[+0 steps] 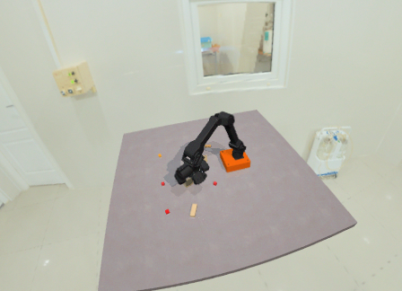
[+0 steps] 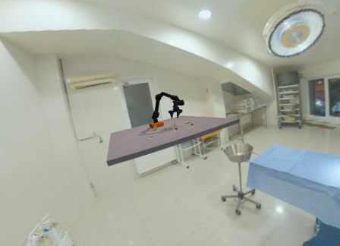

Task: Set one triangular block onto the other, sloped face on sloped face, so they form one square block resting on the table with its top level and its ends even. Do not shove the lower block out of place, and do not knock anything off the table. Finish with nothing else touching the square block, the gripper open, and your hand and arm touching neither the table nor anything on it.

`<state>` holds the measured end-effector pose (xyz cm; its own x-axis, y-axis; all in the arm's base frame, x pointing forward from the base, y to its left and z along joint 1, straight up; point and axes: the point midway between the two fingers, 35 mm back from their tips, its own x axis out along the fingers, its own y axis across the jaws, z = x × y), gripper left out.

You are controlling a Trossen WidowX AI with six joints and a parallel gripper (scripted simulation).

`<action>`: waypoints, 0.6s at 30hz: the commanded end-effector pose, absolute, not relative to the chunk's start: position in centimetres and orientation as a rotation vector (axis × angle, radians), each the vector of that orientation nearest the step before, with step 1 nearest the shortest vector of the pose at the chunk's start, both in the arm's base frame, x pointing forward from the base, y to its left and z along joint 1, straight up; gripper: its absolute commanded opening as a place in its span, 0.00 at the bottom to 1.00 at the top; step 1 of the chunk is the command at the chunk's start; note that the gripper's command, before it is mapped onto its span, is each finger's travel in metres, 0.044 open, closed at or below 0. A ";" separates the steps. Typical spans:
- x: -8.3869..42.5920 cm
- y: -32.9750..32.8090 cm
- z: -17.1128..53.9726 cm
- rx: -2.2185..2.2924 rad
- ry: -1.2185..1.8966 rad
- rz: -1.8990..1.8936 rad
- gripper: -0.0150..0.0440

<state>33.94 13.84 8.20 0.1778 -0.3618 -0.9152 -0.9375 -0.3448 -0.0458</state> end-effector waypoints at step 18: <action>34.4 12.9 6.3 -1.849 1.228 1.168 1.00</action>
